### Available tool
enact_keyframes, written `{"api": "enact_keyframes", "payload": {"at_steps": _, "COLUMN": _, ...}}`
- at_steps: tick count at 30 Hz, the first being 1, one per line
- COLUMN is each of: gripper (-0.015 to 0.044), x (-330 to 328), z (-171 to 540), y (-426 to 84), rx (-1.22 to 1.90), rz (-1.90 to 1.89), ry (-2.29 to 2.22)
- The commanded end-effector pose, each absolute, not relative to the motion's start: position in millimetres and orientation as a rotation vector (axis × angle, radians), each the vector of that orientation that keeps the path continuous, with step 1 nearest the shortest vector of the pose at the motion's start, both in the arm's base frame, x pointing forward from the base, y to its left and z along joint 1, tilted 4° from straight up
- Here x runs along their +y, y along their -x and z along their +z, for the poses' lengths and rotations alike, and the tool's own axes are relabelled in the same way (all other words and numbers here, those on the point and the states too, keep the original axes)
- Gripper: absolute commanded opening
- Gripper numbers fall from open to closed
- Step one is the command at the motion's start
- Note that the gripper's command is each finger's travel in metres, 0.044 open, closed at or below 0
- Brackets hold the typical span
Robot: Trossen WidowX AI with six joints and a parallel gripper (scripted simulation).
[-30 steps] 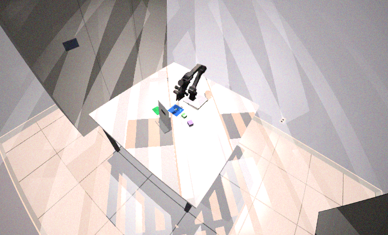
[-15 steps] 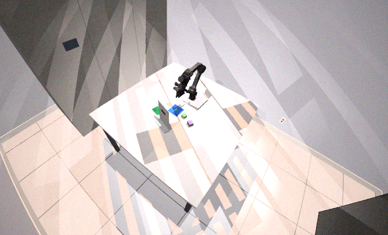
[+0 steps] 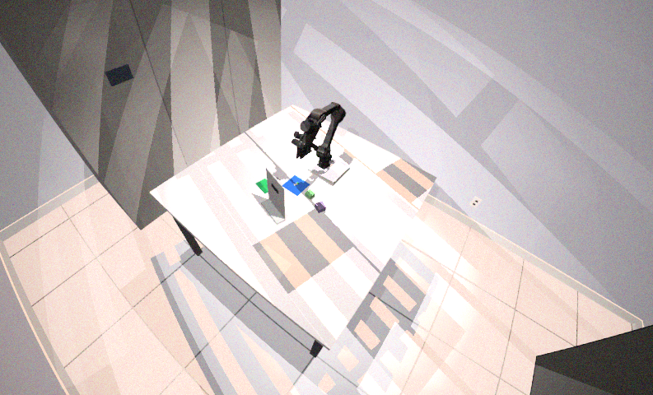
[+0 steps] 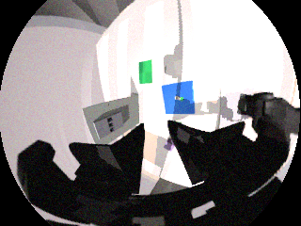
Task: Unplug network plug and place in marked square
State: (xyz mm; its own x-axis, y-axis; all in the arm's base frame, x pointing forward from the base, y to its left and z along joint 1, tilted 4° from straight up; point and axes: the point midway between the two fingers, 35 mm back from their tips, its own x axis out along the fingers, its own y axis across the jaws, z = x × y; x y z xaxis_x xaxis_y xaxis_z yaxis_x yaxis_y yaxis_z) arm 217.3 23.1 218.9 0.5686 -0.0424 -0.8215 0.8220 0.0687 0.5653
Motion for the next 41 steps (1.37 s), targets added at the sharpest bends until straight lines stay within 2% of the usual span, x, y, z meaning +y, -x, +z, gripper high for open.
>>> {"api": "enact_keyframes", "payload": {"at_steps": 1, "gripper": 0.0156, "x": 23.6, "z": 230.2, "y": -216.6, "rx": 0.736, "rz": -0.751, "ry": -1.358}}
{"api": "enact_keyframes", "payload": {"at_steps": 7, "gripper": 0.0156, "x": 24.1, "z": 241.9, "y": -215.0, "rx": 0.735, "rz": -0.752, "ry": -1.358}}
{"api": "enact_keyframes", "payload": {"at_steps": 18, "gripper": 0.044, "x": 24.1, "z": 241.9, "y": -215.0, "rx": 0.735, "rz": -0.752, "ry": -1.358}}
{"api": "enact_keyframes", "payload": {"at_steps": 41, "gripper": 0.044, "x": 24.1, "z": 241.9, "y": -215.0, "rx": 0.735, "rz": -0.752, "ry": -1.358}}
